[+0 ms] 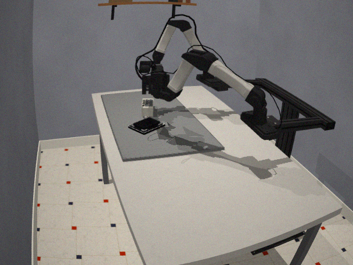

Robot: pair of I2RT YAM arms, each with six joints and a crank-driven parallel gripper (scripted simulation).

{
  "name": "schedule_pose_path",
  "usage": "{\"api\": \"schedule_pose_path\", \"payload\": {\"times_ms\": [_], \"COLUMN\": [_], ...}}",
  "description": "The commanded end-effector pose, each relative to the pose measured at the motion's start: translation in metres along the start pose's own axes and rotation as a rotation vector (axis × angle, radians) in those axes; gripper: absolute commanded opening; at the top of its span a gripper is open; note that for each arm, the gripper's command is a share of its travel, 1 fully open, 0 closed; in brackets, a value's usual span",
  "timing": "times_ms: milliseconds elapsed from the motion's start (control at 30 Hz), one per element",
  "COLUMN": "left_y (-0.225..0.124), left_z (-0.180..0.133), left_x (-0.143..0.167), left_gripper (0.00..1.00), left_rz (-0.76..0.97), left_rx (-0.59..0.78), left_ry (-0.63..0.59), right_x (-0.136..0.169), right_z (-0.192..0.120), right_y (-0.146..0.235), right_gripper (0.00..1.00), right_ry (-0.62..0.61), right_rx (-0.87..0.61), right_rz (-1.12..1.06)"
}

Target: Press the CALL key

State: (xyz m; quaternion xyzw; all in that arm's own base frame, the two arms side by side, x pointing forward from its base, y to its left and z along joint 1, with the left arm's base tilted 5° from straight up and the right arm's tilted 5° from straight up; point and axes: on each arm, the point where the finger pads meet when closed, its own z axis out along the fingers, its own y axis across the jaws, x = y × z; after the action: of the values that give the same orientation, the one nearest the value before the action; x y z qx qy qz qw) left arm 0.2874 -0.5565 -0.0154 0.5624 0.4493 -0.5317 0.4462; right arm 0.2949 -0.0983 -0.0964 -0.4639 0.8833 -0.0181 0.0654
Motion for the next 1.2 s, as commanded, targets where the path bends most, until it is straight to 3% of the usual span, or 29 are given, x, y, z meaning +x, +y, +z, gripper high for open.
{"api": "schedule_pose_path", "payload": {"times_ms": [0,167,267,633,1167], "left_y": [0.003,0.003,0.003,0.003,0.003], "left_z": [0.005,0.005,0.005,0.005,0.005], "left_x": [-0.011,-0.011,-0.011,-0.011,-0.011], "left_gripper": [1.0,1.0,1.0,1.0,1.0], "left_rz": [0.038,0.038,0.038,0.038,0.038], "left_rx": [0.018,0.018,0.018,0.018,0.018], "left_ry": [-0.043,-0.043,-0.043,-0.043,-0.043], "right_x": [0.011,-0.046,-0.057,-0.059,-0.055], "right_z": [-0.012,-0.016,-0.005,-0.005,0.024], "right_y": [0.005,-0.021,-0.018,-0.015,-0.019], "right_gripper": [0.0,0.0,0.0,0.0,0.0], "right_ry": [0.215,0.103,0.093,0.104,0.105], "right_rx": [-0.093,0.005,-0.004,-0.012,-0.013], "right_rz": [-0.136,-0.283,-0.321,-0.326,-0.33]}}
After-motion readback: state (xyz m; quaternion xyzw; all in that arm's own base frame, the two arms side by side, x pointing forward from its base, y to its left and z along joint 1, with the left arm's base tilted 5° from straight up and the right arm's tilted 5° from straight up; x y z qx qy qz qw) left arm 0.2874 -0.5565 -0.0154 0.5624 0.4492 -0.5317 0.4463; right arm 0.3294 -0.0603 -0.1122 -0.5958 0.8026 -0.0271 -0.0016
